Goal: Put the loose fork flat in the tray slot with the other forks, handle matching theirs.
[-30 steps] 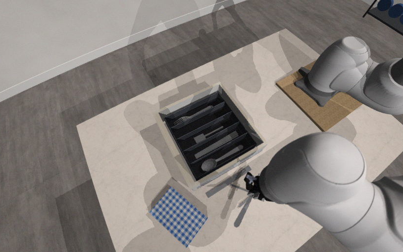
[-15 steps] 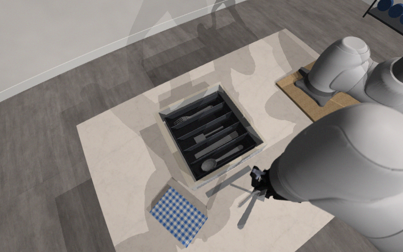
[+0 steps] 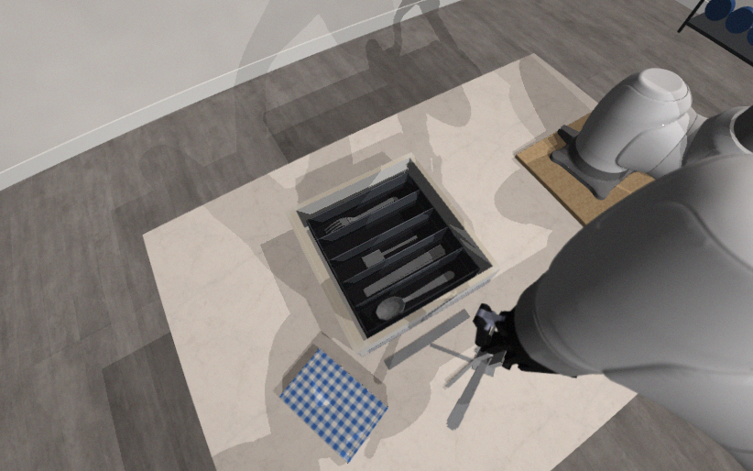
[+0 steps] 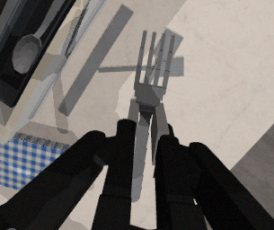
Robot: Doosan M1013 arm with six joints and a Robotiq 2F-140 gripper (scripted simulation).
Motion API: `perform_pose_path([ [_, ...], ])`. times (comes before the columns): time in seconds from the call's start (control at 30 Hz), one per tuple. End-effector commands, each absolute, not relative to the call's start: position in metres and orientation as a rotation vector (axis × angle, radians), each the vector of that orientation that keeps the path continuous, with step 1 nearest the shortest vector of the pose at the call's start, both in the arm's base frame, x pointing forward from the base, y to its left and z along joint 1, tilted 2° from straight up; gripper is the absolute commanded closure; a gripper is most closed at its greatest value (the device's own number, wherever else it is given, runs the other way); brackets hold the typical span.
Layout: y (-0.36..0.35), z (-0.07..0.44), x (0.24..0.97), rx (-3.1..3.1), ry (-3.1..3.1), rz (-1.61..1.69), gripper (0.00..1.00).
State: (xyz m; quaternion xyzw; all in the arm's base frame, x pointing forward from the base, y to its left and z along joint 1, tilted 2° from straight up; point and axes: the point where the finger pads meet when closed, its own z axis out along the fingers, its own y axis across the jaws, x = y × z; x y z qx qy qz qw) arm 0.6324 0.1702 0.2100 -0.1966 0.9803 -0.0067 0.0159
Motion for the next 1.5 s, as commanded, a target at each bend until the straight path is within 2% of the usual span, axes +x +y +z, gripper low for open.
perform_pose_path([
  [0.0, 0.170, 0.212, 0.632, -0.612, 3.049, -0.021, 0.98],
  [0.8, 0.162, 0.212, 0.635, -0.612, 3.049, -0.021, 0.98],
  [1.17, -0.002, 0.212, 0.650, -0.612, 3.050, -0.020, 0.98],
  [1.23, -0.002, 0.212, 0.650, -0.612, 3.050, -0.020, 0.98],
  [1.27, -0.043, 0.213, 0.648, -0.612, 3.050, -0.020, 0.98],
  [1.47, -0.119, 0.213, 0.636, -0.611, 3.049, -0.021, 0.98],
])
